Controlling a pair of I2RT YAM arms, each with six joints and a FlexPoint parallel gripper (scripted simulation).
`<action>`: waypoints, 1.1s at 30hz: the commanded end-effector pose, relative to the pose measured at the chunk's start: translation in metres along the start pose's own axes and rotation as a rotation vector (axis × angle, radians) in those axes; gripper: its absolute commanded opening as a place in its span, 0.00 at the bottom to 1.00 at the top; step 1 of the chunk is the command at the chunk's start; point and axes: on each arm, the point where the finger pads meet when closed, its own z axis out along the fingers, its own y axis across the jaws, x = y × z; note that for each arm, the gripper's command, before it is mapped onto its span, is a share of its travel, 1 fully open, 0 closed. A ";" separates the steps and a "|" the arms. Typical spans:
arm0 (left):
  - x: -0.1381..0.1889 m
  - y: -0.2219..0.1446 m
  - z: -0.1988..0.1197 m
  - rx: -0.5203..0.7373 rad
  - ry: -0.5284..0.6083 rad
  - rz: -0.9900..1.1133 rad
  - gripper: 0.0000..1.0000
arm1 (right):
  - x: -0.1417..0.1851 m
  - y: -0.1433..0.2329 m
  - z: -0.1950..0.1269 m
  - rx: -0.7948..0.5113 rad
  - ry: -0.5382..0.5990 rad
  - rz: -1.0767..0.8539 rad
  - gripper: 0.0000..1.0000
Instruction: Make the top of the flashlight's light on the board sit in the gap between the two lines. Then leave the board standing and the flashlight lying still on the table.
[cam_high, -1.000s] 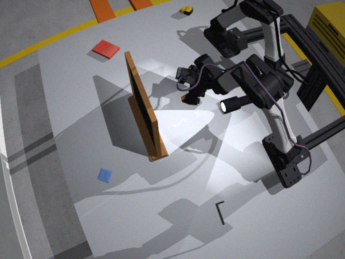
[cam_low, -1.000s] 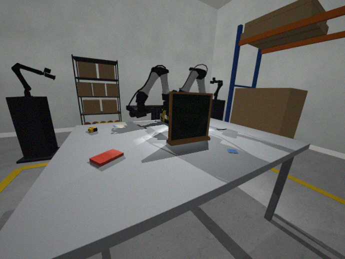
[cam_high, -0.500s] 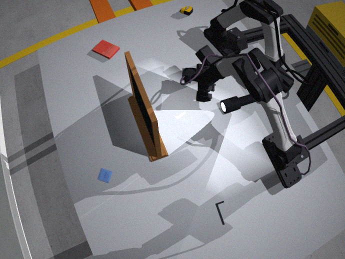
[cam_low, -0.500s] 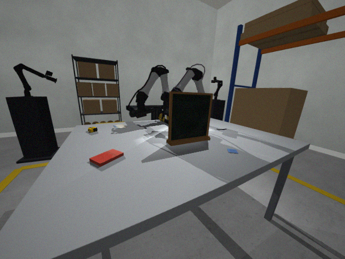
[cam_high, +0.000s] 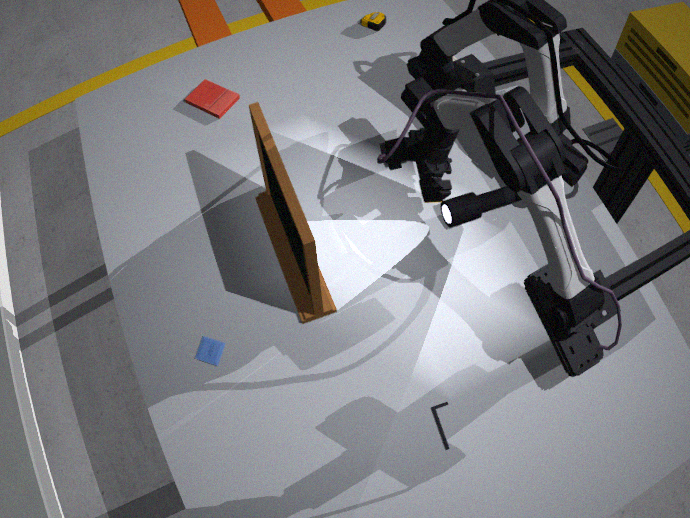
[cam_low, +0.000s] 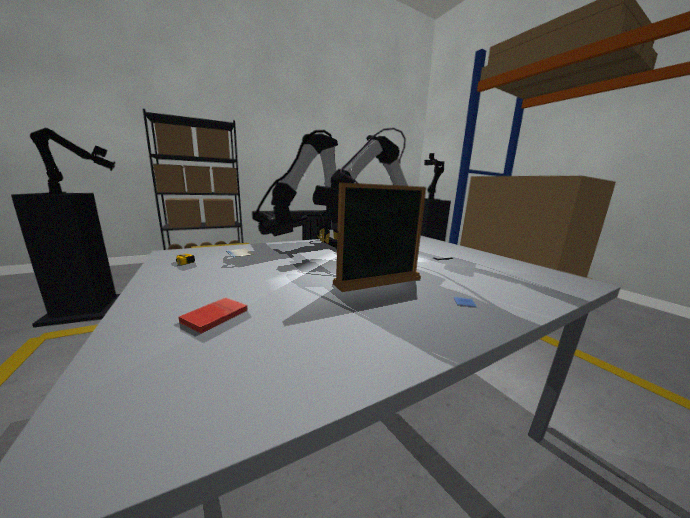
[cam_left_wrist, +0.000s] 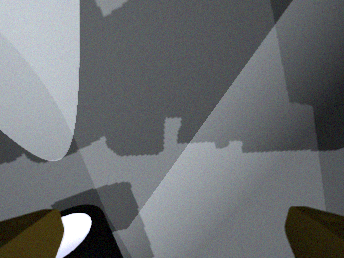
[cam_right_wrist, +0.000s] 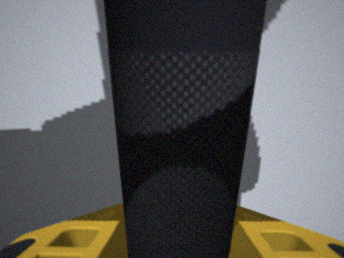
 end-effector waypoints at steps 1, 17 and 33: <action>0.041 0.027 -0.004 -0.218 0.140 -0.063 1.00 | 0.004 0.000 0.005 -0.002 0.009 0.018 0.30; 0.077 0.058 -0.056 -0.547 0.197 -0.230 1.00 | 0.004 0.000 0.005 -0.002 0.009 0.018 0.30; 0.063 0.040 -0.067 -0.405 0.151 -0.190 1.00 | 0.004 0.000 0.005 -0.002 0.009 0.018 0.30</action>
